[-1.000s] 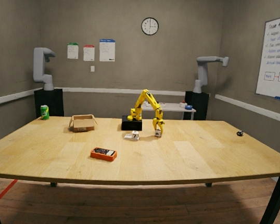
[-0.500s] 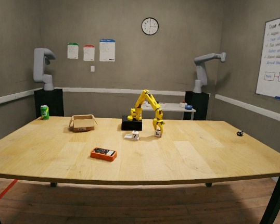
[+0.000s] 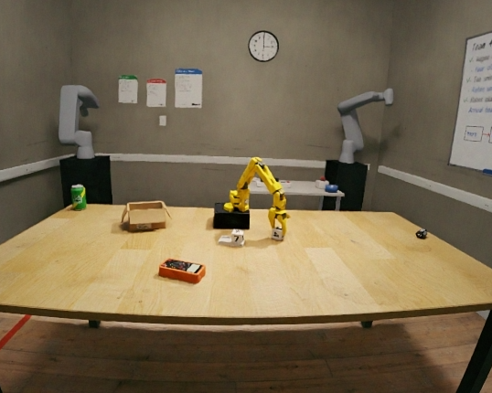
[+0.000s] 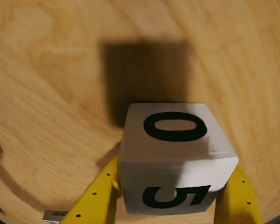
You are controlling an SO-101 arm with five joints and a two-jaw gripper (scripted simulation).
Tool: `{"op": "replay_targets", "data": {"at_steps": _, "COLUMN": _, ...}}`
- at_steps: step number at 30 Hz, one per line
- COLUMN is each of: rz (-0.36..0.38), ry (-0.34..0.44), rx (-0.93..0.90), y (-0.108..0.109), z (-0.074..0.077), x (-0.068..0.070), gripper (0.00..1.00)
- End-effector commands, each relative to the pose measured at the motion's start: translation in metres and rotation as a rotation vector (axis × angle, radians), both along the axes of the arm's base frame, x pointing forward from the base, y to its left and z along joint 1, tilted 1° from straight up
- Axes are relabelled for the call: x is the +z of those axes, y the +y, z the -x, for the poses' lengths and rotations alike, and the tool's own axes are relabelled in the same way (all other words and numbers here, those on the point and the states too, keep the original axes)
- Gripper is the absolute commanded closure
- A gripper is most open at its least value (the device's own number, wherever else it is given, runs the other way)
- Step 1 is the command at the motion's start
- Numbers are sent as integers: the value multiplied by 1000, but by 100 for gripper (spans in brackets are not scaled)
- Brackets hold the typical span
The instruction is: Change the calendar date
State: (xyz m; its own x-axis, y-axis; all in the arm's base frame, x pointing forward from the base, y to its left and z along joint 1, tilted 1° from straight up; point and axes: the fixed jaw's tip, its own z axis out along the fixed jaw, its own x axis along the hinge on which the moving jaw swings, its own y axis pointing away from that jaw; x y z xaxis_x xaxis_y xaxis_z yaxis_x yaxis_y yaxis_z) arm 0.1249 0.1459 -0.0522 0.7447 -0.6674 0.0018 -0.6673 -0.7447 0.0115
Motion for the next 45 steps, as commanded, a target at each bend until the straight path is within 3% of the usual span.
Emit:
{"op": "replay_targets", "data": {"at_steps": 1, "rz": 11, "ry": 11, "rx": 4, "y": -2, "z": 4, "x": -3, "gripper": 76}}
{"op": "replay_targets", "data": {"at_steps": 37, "rz": 11, "ry": 11, "rx": 4, "y": -2, "z": 4, "x": -2, "gripper": 64}}
{"op": "replay_targets", "data": {"at_steps": 45, "rz": 11, "ry": 11, "rx": 4, "y": 0, "z": 2, "x": 12, "gripper": 64}}
